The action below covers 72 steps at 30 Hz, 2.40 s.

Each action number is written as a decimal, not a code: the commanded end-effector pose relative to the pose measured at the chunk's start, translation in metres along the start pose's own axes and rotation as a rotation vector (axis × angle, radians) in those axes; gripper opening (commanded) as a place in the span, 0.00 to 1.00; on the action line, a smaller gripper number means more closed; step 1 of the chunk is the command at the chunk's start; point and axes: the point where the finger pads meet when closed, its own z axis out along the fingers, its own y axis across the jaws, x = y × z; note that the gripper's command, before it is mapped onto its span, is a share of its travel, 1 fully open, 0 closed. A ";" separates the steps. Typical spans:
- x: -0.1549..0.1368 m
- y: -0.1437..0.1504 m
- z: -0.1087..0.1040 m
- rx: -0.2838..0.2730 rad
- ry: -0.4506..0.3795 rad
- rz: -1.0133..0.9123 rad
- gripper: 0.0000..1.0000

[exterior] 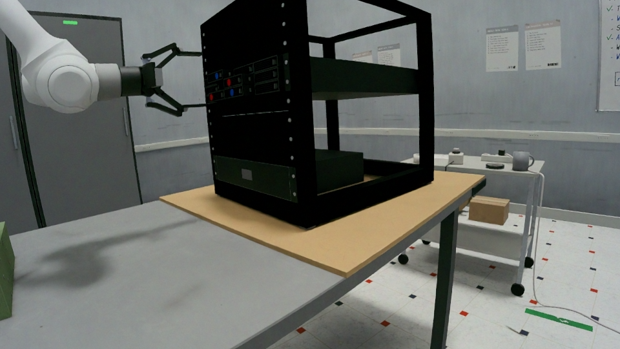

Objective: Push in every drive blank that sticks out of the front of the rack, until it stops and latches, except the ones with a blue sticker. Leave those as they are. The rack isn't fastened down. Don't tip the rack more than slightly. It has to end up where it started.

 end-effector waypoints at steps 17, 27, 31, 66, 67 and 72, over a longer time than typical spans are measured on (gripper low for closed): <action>0.000 -0.001 0.000 0.001 0.000 0.000 0.10; 0.000 -0.001 0.000 0.001 0.000 0.000 0.10; 0.000 -0.001 0.000 0.001 0.000 0.000 0.10; 0.100 0.018 -0.028 0.001 0.000 0.000 0.10; 0.101 0.018 -0.028 0.001 0.000 0.000 0.10; 0.102 0.018 -0.028 0.001 0.000 0.000 0.10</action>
